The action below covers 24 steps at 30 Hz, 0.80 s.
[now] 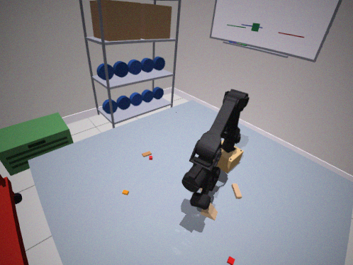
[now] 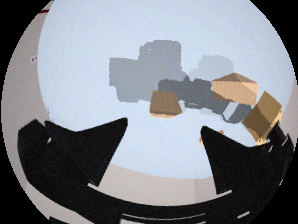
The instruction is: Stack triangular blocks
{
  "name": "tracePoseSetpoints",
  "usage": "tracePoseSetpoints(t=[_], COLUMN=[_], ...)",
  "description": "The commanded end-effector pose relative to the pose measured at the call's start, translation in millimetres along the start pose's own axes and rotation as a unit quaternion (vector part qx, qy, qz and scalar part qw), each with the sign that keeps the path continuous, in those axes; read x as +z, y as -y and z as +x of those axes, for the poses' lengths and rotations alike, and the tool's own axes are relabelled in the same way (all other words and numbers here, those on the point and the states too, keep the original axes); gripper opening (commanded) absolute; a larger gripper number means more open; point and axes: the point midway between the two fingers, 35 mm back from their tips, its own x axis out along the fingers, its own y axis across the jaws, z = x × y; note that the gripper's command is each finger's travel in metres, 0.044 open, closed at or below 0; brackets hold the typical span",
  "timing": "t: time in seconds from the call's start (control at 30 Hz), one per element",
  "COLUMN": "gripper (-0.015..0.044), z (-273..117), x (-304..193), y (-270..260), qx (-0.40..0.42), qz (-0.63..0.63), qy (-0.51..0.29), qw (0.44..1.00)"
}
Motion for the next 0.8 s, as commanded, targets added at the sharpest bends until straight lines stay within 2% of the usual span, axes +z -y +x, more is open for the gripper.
tracePoseSetpoints(t=[0.0, 0.33, 0.77], gripper=[0.044, 0.044, 0.044], z=[-22, -22, -1], x=[27, 28, 24], y=[2, 2, -1], qx=[0.013, 0.015, 0.015], qz=[0.01, 0.01, 0.01], qy=[-0.087, -0.092, -0.092], qw=[0.996, 0.996, 0.996])
